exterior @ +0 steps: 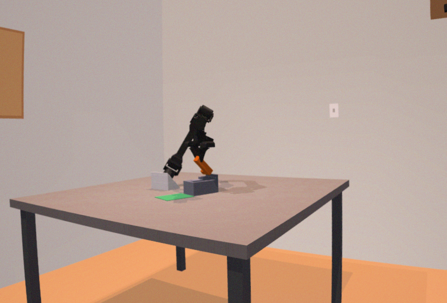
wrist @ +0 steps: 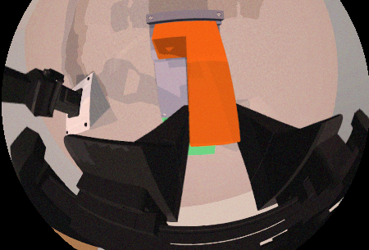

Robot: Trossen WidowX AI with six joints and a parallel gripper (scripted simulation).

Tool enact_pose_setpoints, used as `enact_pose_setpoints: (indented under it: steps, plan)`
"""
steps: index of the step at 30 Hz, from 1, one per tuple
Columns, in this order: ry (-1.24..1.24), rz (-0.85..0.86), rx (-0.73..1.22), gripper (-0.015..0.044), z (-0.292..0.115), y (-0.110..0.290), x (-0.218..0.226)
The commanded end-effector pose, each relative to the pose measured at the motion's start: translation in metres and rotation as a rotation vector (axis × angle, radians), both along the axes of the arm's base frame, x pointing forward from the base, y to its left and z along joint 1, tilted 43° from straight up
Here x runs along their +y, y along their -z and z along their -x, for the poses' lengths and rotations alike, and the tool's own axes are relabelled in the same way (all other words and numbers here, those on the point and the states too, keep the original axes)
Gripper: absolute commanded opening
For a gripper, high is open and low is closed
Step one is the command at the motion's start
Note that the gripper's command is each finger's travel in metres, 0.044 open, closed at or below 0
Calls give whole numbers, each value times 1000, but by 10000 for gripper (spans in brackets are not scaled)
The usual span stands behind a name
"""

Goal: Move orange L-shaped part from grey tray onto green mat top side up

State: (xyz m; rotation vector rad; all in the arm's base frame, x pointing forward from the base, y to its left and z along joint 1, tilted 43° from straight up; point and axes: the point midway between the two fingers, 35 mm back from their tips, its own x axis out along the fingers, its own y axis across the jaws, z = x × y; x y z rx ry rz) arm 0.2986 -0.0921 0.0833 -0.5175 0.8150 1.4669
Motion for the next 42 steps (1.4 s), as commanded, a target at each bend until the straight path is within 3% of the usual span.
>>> enact_pose_setpoints:
  steps: [1,28,42]
  plan:
    - [0,-1,6,0,5,13,-12]
    - [0,8,6,0,41,98,-115]
    - [0,9,5,0,44,110,-114]
